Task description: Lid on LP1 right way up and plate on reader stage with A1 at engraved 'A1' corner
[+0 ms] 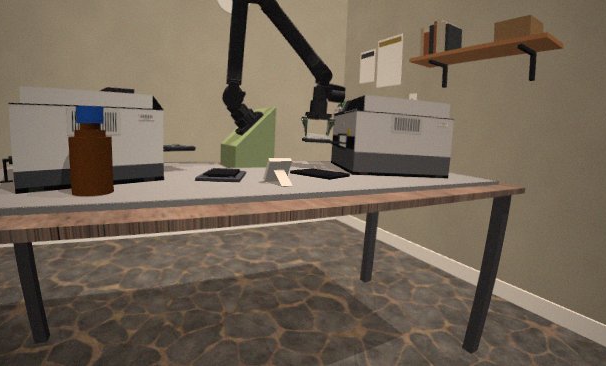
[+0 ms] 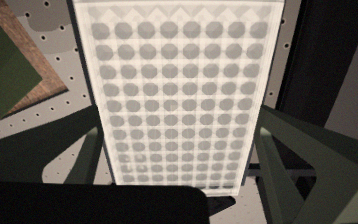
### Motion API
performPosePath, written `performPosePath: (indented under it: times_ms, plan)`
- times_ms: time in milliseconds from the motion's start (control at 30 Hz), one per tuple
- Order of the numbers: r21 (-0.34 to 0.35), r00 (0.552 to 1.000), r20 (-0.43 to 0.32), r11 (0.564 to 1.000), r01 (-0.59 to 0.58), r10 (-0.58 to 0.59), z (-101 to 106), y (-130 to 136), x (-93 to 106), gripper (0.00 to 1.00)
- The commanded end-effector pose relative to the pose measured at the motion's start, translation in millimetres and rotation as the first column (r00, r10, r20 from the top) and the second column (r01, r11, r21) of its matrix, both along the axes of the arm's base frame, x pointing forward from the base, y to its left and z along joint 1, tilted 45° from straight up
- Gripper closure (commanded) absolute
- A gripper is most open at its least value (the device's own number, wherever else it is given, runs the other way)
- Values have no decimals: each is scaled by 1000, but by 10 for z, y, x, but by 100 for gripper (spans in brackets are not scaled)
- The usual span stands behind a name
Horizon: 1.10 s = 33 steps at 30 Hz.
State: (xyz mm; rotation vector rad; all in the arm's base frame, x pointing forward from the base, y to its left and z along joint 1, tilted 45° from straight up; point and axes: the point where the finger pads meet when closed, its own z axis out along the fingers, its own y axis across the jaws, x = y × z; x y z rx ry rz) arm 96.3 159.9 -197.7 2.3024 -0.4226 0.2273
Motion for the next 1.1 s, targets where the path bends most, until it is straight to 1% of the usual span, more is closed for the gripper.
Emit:
performPosePath:
  times_ms: [0,1067]
  plan:
    - [20,1000,-3,1000,-6,6,-58,41,35,14]
    - [5,1000,-3,1000,5,-5,-99,-77,26,14]
